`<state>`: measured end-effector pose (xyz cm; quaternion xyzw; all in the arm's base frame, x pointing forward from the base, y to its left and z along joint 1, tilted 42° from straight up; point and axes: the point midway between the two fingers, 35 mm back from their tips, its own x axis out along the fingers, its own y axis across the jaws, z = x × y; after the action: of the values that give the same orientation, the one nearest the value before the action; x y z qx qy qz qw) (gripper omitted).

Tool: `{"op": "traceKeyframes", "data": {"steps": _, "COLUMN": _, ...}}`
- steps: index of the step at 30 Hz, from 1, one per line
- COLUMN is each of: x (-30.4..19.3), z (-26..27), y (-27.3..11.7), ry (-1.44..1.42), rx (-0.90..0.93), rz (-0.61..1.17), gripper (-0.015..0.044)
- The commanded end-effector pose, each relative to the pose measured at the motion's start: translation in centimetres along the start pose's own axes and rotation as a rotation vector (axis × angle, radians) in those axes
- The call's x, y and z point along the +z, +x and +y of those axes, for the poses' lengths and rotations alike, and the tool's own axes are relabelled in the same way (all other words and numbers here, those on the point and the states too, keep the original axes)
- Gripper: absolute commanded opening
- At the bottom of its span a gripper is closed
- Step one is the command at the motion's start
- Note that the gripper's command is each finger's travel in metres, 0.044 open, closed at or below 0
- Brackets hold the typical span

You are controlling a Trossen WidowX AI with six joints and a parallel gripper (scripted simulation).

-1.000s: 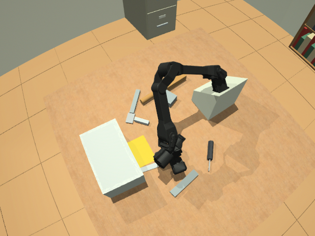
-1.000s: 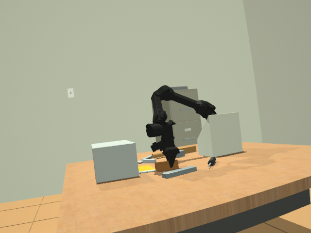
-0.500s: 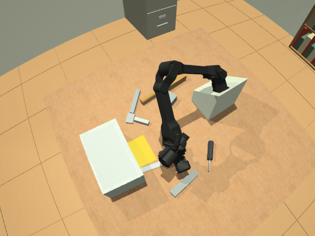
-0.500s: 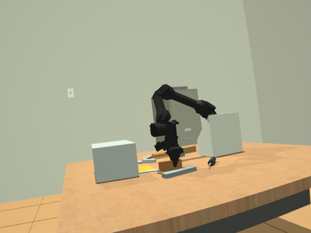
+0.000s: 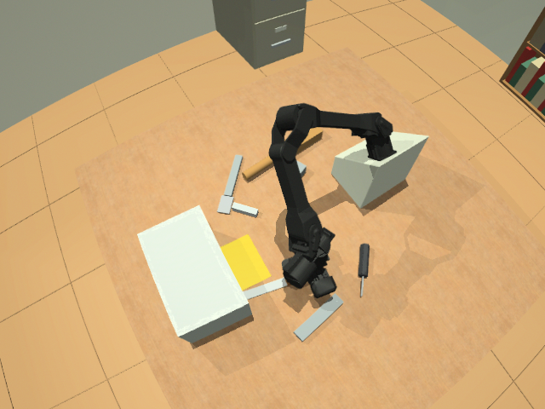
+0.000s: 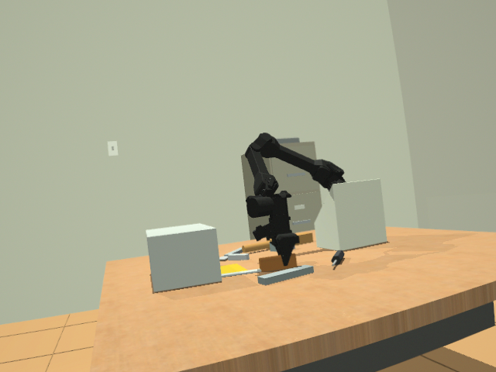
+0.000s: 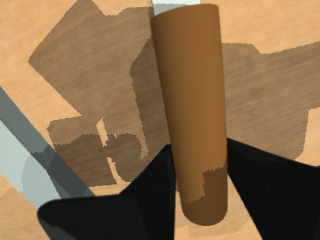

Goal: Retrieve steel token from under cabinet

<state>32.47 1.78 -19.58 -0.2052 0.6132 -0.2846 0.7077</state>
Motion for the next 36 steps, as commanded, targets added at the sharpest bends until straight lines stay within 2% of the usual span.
{"op": "traceKeyframes", "data": {"steps": 1, "x": -0.9, "z": 0.0, "y": 0.1, "ry": 0.003, "rx": -0.002, "rz": 0.004, "gripper": 0.0}}
{"op": "traceKeyframes", "data": {"steps": 36, "x": -6.4, "z": 0.4, "y": 0.1, "ry": 0.001, "rx": -0.001, "rz": 0.006, "gripper": 0.0}}
